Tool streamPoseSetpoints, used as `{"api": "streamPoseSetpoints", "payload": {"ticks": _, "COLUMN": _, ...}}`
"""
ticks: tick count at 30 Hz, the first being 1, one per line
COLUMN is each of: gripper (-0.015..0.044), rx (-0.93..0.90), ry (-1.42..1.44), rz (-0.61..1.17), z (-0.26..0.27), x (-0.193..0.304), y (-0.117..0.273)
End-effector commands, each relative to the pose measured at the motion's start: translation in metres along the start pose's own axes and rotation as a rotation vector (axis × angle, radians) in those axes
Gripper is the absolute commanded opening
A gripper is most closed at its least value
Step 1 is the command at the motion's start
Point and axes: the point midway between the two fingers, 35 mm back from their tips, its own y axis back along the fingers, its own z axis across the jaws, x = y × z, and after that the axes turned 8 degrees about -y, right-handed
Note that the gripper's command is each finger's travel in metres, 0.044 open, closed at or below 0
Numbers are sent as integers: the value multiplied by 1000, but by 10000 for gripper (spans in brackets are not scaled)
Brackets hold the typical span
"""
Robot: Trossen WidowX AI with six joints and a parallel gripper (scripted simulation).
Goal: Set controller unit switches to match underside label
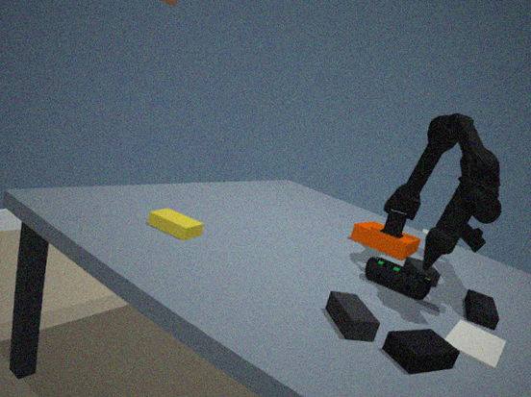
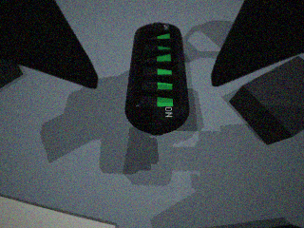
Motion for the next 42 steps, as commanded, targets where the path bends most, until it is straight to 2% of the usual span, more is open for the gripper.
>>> {"api": "streamPoseSetpoints", "payload": {"ticks": 1, "gripper": 440, "rx": -2, "ry": -3, "rz": 10, "z": 0, "x": -1, "y": -9}}
{"api": "streamPoseSetpoints", "payload": {"ticks": 28, "gripper": 440, "rx": -3, "ry": -3, "rz": 10, "z": 2, "x": -7, "y": -50}}
{"api": "streamPoseSetpoints", "payload": {"ticks": 32, "gripper": 335, "rx": -3, "ry": -3, "rz": 10, "z": 2, "x": -7, "y": -50}}
{"api": "streamPoseSetpoints", "payload": {"ticks": 42, "gripper": 327, "rx": -3, "ry": -3, "rz": 10, "z": 2, "x": -7, "y": -50}}
